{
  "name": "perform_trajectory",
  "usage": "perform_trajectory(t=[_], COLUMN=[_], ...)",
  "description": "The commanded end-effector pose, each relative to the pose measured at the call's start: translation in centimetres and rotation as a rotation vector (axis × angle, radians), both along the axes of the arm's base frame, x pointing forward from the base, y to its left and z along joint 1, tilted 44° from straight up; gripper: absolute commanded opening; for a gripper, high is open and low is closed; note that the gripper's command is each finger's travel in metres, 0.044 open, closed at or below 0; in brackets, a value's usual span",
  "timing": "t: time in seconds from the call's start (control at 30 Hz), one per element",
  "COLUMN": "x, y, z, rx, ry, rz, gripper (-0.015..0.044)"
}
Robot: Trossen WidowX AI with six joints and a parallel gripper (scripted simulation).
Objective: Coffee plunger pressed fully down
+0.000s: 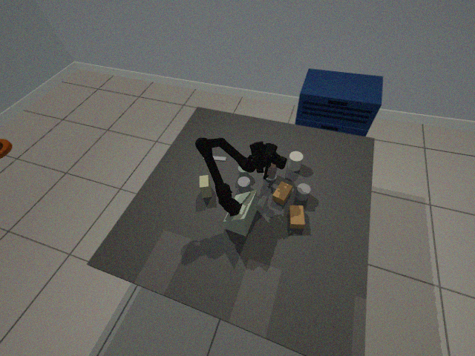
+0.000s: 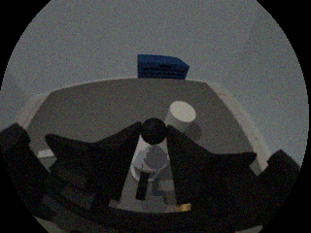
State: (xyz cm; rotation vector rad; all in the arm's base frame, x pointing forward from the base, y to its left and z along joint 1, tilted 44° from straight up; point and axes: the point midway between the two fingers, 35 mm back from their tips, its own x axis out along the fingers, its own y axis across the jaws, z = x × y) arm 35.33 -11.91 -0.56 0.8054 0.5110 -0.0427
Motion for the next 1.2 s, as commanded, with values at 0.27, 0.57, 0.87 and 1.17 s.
perform_trajectory(t=[0.27, 0.57, 0.87, 1.17], x=[0.0, -0.3, -3.7, -3.7], y=[0.0, -0.7, -4.5, -4.4], z=[0.0, 0.7, 6.4, 6.3], rx=[0.001, 0.000, 0.005, 0.005], ry=[0.001, 0.005, 0.010, 0.010], rz=[0.000, 0.002, 0.007, 0.007], gripper=[0.0354, 0.0440, 0.0440, 0.0440])
